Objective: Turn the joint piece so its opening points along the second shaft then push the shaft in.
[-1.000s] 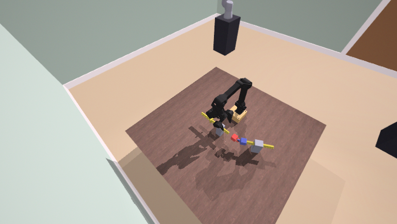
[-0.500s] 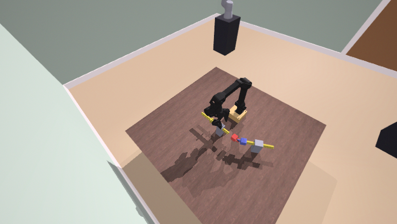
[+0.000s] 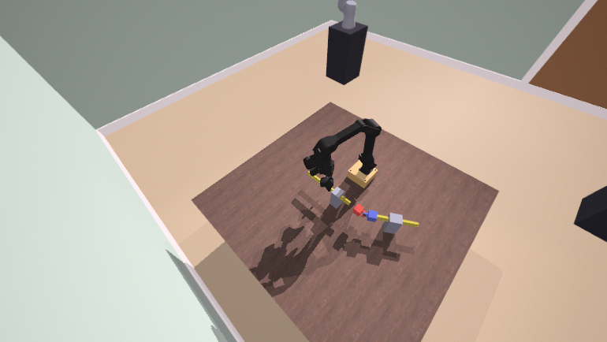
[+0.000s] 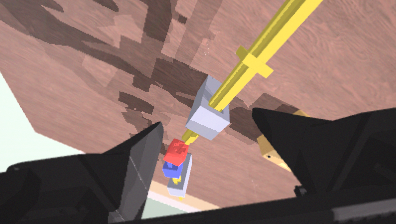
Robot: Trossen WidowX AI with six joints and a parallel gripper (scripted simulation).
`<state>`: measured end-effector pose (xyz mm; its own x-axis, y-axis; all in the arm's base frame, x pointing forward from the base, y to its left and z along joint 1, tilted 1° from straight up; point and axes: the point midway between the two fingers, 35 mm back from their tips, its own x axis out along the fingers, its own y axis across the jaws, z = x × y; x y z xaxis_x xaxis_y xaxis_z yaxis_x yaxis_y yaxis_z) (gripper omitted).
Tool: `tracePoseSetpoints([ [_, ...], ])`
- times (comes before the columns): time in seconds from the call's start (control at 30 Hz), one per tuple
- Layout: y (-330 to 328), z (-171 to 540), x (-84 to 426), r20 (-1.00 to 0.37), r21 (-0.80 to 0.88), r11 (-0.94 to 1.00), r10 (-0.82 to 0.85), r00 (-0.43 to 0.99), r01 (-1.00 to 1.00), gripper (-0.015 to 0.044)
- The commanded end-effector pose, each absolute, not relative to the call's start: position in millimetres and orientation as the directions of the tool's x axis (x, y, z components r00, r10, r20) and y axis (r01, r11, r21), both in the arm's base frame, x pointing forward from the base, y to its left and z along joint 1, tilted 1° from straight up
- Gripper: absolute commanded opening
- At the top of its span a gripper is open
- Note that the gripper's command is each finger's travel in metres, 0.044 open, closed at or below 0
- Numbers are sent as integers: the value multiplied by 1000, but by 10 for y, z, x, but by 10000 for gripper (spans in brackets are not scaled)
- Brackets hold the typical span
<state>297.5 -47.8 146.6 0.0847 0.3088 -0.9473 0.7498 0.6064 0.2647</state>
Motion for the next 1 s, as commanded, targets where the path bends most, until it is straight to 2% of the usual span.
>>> tracePoseSetpoints([
  [0.0, -654, 1429, 2992, -960, 248, 696, 270, 74, 674, 440],
  [0.5, -1375, 1439, 2966, -993, 115, 954, 104, 57, 276, 440],
  [0.83, -1849, 1462, 2869, -1000, -2, 1000, -1, 22, -22, 440],
  [0.97, -1880, 1464, 2861, -1000, -8, 999, -8, 19, -42, 440],
])
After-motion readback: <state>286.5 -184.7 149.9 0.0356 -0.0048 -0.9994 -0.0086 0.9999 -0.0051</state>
